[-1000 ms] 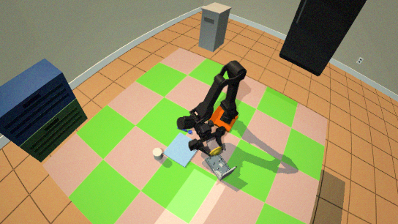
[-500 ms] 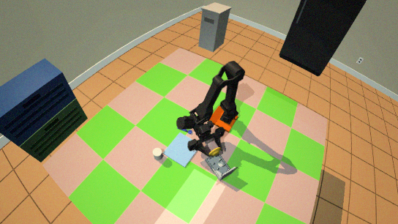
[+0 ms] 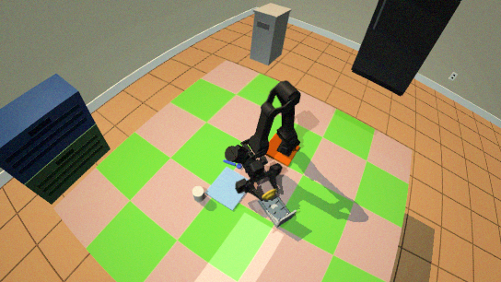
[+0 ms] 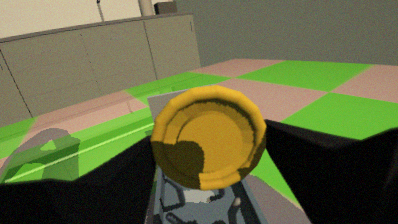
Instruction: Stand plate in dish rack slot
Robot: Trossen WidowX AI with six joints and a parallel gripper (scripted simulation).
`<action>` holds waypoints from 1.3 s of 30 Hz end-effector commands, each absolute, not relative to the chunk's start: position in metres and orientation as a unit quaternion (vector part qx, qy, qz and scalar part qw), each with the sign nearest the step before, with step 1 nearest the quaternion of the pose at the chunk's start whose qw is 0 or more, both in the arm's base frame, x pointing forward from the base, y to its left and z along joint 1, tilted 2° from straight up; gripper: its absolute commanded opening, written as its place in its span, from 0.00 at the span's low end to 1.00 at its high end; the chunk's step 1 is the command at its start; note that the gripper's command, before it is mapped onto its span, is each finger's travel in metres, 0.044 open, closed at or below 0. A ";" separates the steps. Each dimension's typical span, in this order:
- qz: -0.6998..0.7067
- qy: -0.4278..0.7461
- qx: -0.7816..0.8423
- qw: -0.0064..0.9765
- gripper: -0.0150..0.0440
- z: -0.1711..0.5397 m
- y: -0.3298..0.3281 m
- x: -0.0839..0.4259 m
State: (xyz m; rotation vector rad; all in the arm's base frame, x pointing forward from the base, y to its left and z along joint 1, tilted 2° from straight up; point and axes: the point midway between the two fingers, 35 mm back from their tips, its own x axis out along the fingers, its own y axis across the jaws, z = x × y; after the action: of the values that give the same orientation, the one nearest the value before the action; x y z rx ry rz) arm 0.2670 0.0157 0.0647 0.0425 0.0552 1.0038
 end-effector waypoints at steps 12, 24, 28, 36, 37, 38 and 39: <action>0.482 0.029 0.021 0.876 0.25 0.056 0.024 0.266; 0.481 0.026 0.016 0.876 0.25 0.053 0.030 0.262; 0.482 0.022 0.010 0.876 0.25 0.036 0.030 0.261; 0.482 0.024 0.014 0.876 0.25 0.040 0.030 0.261; 0.482 0.024 0.014 0.876 0.25 0.040 0.030 0.261; 0.482 0.024 0.014 0.876 0.25 0.040 0.030 0.261; 0.482 0.024 0.014 0.876 0.25 0.040 0.030 0.261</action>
State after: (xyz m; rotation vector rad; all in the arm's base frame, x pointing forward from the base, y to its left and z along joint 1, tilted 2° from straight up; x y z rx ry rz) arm 0.2610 0.0301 0.0390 0.0286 0.0501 1.0065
